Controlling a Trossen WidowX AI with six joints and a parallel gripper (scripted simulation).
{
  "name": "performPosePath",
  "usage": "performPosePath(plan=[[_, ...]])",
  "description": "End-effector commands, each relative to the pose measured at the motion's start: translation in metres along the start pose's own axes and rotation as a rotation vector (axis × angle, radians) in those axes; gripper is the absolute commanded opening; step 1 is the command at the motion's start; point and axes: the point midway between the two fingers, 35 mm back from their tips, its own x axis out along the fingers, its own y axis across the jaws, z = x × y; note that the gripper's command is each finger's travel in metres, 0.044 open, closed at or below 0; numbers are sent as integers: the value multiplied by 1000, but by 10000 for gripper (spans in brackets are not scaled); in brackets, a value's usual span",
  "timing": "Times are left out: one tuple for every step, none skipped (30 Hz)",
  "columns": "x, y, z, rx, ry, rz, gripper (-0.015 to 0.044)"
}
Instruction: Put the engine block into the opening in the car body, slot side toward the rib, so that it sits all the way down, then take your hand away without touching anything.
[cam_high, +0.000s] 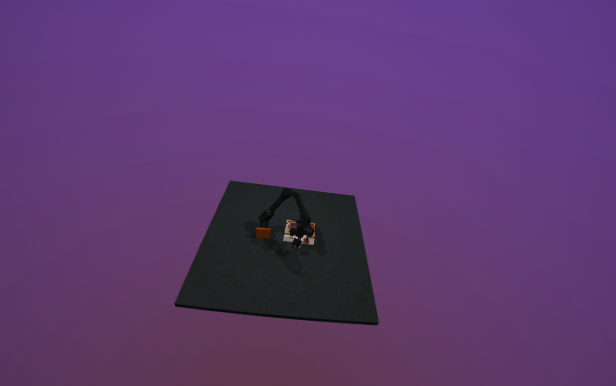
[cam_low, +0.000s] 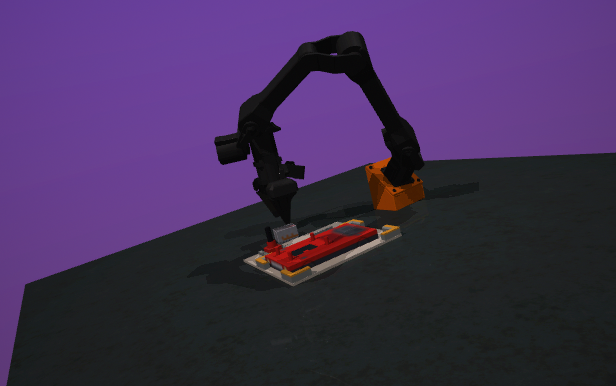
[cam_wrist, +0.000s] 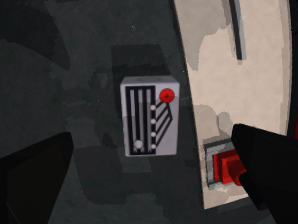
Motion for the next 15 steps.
performPosePath(plan=[[7,1,1,9,-2,-6,440],[8,1,1,9,-2,-6,440],[10,1,1,9,-2,-6,440],[11,1,1,9,-2,-6,440],[13,1,1,9,-2,-6,440],[15,1,1,9,-2,-6,440],[16,1,1,9,-2,-6,440],[18,1,0,8,-2,-6,440],[19,1,0,8,-2,-6,440],[21,1,0,8,-2,-6,440],[23,1,0,8,-2,-7,440],[24,1,0,8,-2,-7,440],[26,1,0,8,-2,-7,440],[27,1,1,8,-2,-7,440],[29,1,1,8,-2,-7,440]])
